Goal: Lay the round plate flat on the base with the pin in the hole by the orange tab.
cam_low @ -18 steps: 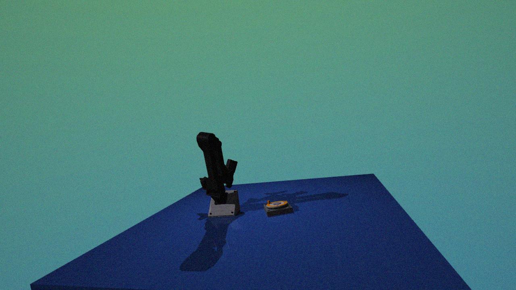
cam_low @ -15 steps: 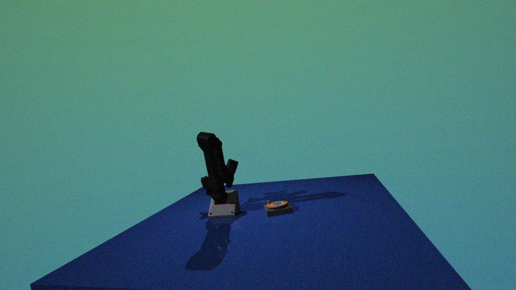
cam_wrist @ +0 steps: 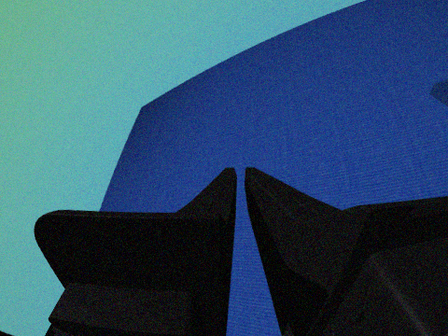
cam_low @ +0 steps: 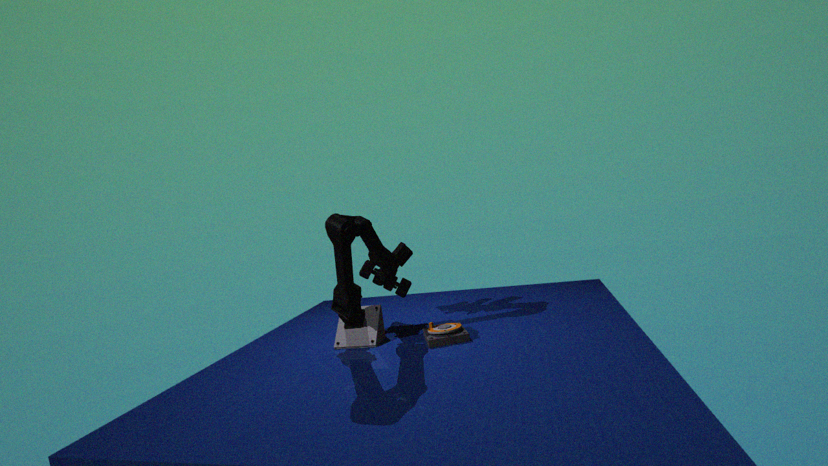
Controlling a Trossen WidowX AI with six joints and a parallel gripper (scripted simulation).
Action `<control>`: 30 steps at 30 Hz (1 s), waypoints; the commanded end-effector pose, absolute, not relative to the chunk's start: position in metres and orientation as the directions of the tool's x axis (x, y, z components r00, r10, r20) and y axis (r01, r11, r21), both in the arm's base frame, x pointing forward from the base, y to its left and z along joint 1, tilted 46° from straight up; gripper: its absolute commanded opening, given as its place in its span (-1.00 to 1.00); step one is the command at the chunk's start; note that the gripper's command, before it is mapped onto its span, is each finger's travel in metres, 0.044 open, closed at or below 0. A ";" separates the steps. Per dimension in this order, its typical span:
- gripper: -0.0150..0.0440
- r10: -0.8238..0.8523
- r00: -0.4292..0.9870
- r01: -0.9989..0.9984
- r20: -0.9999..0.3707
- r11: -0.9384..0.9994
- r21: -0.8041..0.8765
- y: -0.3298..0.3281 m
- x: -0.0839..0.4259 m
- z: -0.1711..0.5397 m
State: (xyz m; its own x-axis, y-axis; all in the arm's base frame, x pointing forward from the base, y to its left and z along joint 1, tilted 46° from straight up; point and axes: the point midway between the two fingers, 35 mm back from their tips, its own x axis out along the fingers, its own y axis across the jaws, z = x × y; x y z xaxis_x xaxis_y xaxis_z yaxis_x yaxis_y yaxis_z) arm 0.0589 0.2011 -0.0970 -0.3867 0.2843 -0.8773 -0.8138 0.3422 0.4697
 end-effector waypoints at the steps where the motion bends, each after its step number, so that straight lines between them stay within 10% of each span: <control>1: -0.49 0.018 -0.207 -0.655 -0.978 0.740 0.152 0.170 0.129 -0.094; 18: -0.49 -0.681 -0.015 0.019 -0.732 0.732 -0.681 0.046 0.256 0.015; 30: -0.49 -0.715 -0.009 0.060 -0.699 0.697 -0.715 0.029 0.263 0.017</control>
